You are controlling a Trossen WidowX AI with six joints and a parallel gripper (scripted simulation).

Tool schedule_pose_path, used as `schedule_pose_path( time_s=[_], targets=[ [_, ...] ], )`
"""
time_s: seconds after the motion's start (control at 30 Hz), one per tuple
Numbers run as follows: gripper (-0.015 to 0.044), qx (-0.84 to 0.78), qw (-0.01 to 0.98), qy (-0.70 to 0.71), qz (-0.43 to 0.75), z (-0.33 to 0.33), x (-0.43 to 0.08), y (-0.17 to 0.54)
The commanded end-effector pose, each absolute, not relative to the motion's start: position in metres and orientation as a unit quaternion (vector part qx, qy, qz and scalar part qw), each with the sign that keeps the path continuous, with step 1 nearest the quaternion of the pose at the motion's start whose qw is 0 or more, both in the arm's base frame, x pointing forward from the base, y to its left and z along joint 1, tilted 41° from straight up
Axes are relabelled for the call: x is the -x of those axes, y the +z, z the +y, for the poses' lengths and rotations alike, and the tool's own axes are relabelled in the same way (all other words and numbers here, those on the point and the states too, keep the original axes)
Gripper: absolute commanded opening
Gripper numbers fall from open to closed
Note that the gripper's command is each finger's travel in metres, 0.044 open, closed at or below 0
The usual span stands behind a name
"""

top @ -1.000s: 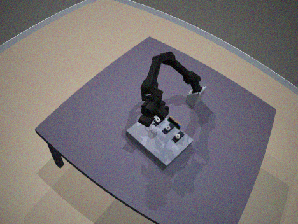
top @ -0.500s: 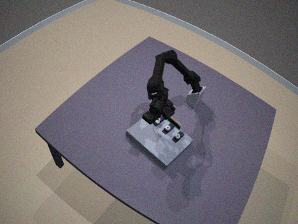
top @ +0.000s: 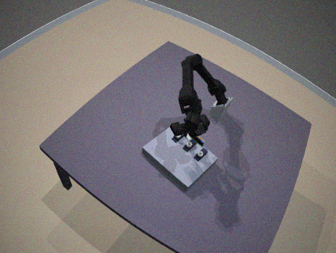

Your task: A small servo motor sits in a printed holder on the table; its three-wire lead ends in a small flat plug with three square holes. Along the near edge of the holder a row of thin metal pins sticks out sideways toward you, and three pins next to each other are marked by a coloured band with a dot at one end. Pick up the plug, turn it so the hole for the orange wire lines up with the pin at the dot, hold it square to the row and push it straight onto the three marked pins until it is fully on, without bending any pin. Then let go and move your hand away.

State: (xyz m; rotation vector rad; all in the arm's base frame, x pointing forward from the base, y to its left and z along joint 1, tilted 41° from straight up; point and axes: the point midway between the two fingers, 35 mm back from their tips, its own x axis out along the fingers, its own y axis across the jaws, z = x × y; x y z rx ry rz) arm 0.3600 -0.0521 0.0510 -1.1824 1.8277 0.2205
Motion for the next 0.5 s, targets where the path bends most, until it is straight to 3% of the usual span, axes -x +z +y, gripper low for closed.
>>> schedule_pose_path(
  time_s=[0.0, 0.47],
  targets=[
    [0.0000, 0.457, 0.484, 0.057, 0.744, -0.041, -0.352, 0.045],
    [0.0000, 0.361, 0.558, -0.078, 0.743, -0.009, -0.318, 0.024]
  ],
)
